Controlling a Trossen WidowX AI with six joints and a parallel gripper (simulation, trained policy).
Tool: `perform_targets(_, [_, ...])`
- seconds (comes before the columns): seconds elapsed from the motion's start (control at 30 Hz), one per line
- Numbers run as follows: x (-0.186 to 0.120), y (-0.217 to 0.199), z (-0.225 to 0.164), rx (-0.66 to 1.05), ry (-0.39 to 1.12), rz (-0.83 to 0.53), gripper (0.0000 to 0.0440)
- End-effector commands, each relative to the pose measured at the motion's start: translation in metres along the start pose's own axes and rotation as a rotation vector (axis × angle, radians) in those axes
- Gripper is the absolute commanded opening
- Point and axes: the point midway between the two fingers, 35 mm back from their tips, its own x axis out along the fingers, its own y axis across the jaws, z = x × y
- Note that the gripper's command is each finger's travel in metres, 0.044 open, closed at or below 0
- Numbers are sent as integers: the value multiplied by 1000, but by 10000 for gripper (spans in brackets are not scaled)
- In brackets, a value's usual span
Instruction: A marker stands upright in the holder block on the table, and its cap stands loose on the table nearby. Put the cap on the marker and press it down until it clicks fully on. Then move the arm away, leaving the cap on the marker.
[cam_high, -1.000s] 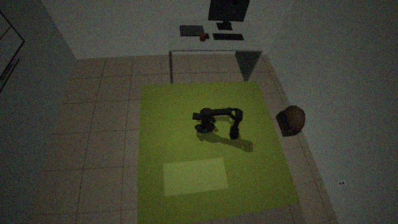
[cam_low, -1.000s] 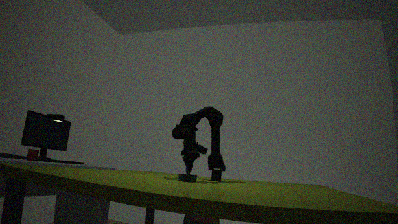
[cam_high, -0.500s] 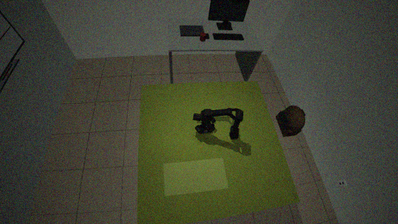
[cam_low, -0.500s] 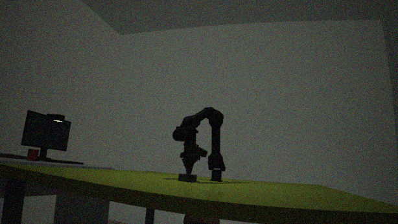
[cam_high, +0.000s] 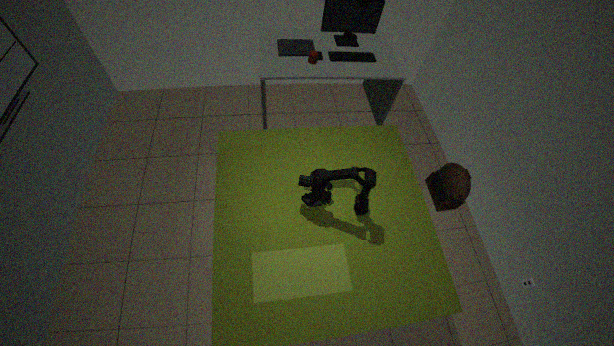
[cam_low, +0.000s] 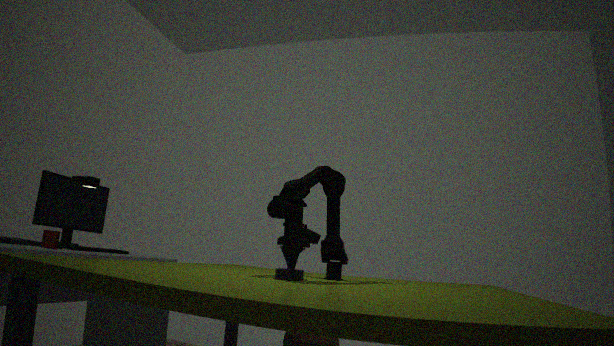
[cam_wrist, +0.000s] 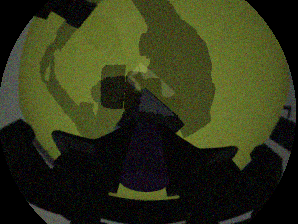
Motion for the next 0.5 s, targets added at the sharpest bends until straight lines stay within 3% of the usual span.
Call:
perform_targets(0.0, [16,10,5,-7,-29,50,111])
perform_targets(0.47, [15,9,3,-23,-15,44,150])
